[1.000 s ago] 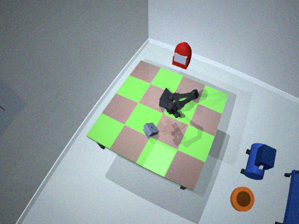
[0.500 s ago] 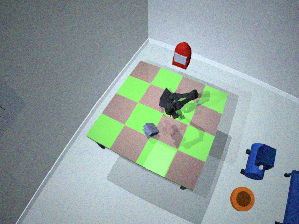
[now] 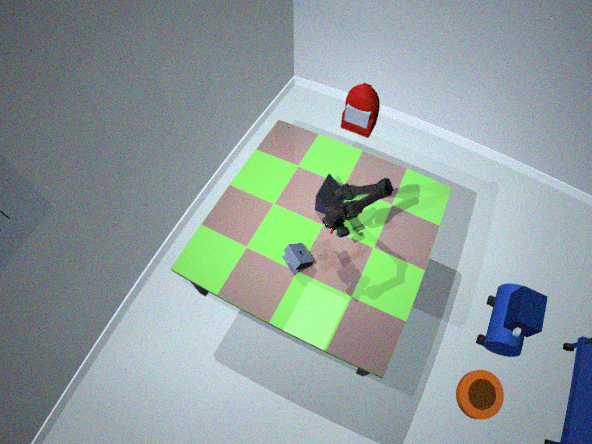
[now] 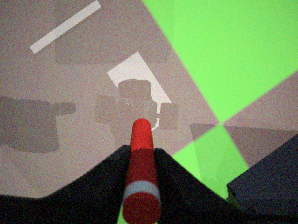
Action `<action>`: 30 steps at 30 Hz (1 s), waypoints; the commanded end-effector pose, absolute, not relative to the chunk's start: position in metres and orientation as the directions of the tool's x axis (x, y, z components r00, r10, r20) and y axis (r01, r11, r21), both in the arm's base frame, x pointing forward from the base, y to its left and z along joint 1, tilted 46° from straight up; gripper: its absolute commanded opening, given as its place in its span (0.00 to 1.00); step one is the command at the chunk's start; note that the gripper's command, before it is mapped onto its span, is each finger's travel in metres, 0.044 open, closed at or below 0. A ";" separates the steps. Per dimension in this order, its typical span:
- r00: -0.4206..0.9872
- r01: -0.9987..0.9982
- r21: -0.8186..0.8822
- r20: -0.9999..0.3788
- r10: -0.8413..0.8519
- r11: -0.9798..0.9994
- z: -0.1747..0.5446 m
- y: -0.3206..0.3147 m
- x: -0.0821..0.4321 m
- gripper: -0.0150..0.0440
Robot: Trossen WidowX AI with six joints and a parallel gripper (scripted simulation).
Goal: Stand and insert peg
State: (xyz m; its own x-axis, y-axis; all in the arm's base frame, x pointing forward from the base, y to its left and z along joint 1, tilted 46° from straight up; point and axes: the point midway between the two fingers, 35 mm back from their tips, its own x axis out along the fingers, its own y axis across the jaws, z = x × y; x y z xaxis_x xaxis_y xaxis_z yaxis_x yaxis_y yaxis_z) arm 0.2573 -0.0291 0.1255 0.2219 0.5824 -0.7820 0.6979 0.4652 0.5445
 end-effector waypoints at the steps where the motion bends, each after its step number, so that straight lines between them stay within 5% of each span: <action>1: 0.245 0.704 0.541 -0.793 0.558 0.460 0.124 -0.035 0.264 0.25; 30: 0.419 0.727 0.565 -0.815 0.401 0.389 0.119 -0.074 0.315 0.25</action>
